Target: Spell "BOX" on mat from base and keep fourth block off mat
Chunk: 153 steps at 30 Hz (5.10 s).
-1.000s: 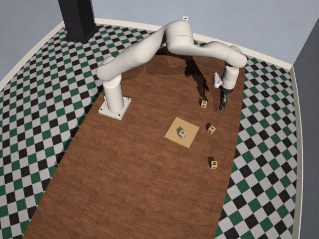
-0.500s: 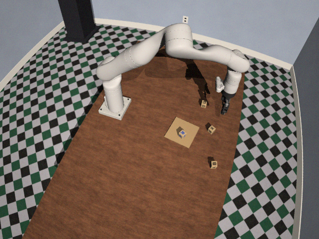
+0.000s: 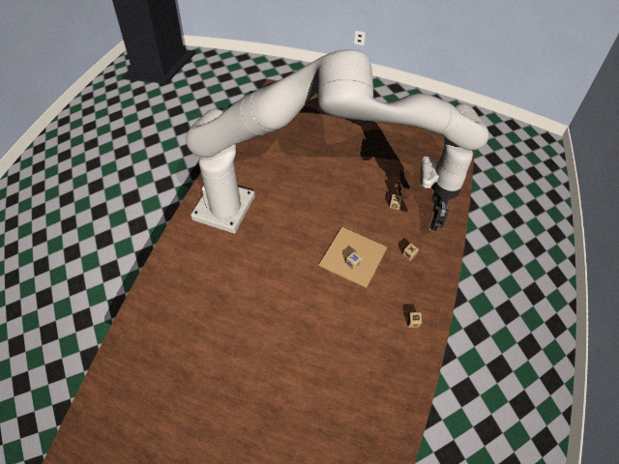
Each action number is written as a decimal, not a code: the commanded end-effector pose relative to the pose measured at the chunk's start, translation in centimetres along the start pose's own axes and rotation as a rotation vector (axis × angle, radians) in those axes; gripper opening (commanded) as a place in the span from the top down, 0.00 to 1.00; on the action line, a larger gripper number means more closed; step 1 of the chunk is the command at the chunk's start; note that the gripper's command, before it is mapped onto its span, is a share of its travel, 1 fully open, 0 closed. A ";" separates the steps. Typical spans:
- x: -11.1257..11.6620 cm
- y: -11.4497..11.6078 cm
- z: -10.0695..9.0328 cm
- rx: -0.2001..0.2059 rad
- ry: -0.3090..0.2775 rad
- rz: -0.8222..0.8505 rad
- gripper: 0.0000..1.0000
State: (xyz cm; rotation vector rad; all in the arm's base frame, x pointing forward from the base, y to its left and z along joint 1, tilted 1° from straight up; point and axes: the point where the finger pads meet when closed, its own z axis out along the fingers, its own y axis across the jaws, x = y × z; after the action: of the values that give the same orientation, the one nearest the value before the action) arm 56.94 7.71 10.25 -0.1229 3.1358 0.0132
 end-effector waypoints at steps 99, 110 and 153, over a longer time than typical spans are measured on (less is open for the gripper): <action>-1.1 -6.3 -0.1 0.000 -0.003 0.009 0.00; -0.4 -6.8 -0.2 0.000 -0.004 0.008 0.00; 4.6 -9.4 -0.5 -0.001 -0.009 0.005 0.00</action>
State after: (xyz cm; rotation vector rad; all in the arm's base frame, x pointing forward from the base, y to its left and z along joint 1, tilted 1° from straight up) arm 54.00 -1.32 10.44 -0.1179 3.1277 0.0201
